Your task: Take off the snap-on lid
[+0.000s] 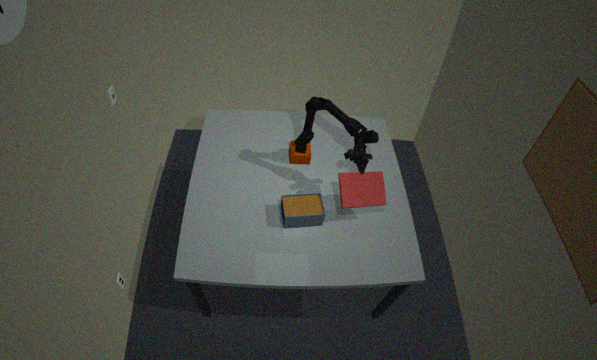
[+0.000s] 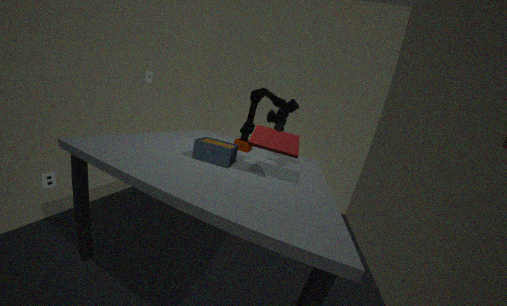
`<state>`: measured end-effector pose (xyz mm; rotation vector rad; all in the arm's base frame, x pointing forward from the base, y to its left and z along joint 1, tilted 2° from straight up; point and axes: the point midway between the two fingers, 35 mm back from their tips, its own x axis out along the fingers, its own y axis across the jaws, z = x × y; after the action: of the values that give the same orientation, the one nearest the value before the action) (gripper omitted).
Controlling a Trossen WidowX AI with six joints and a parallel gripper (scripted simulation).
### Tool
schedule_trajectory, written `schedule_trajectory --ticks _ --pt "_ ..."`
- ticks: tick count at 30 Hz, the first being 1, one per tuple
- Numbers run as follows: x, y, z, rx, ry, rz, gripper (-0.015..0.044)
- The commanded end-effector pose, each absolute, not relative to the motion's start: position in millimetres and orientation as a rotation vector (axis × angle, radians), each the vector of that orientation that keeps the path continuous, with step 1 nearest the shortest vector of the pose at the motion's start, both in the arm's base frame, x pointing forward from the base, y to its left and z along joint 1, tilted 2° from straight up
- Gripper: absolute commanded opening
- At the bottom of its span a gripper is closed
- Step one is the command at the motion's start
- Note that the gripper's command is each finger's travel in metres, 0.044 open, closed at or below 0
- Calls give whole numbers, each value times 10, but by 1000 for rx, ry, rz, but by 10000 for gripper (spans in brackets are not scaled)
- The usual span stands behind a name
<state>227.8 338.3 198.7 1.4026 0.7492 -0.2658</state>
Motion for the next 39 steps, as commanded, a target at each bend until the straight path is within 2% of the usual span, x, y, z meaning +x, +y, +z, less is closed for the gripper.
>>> schedule_trajectory --ticks 1,39 --pt "2293 3395 2041 1422 736 -260 0" --pt "2288 3392 1668 1422 736 -260 0"
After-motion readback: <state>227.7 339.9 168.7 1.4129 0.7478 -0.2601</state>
